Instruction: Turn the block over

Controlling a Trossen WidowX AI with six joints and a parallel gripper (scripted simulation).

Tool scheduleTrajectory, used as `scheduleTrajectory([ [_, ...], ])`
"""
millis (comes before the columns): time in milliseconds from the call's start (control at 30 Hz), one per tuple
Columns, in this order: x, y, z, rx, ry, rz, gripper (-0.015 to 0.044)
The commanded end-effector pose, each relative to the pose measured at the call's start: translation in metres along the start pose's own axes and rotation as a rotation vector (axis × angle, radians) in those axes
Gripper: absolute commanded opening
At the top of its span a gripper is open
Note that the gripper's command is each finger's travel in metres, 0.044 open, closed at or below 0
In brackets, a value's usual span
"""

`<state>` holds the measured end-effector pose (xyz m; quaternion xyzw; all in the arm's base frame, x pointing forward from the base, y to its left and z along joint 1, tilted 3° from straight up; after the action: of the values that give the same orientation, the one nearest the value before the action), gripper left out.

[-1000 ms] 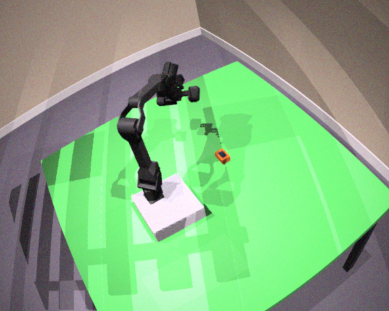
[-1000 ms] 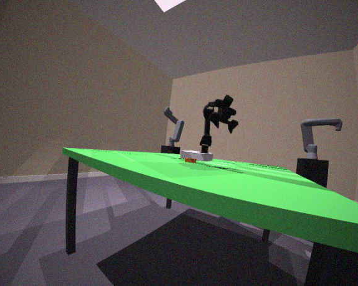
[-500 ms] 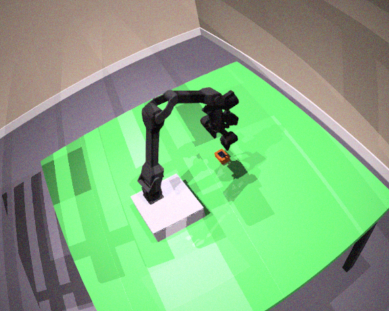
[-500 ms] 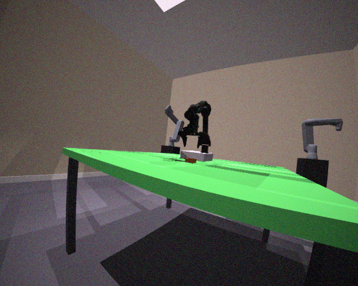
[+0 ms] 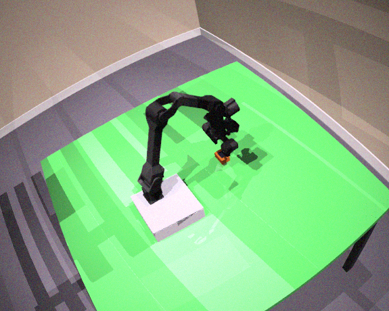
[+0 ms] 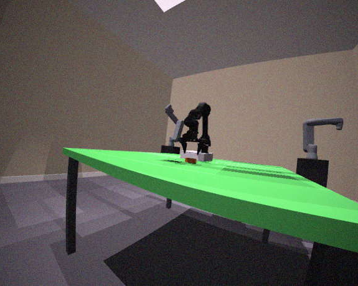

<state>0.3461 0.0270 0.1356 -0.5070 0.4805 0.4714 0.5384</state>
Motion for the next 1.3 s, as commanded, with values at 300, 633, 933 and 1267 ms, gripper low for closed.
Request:
scheduleTrajectory([
  [300,0.020,0.001,0.000,0.005,-0.001,0.020,0.0440],
  [633,0.036,0.002,0.000,0.005,-0.001,0.020,0.0440],
  [933,0.043,0.002,0.000,0.005,-0.001,0.020,0.0387],
  [1267,0.043,0.002,0.000,0.005,-0.001,0.020,0.0262],
])
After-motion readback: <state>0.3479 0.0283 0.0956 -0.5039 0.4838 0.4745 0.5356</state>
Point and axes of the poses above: the point midway between the two fingers, 35 mm back from their tips, its own x axis out along the fingers, its own z axis across the jaws, y = z × x, the point moved 9 cm from there along -x, back along the fingers, and after that the axes turned 1 degree about -x, right-handed, at the moved point
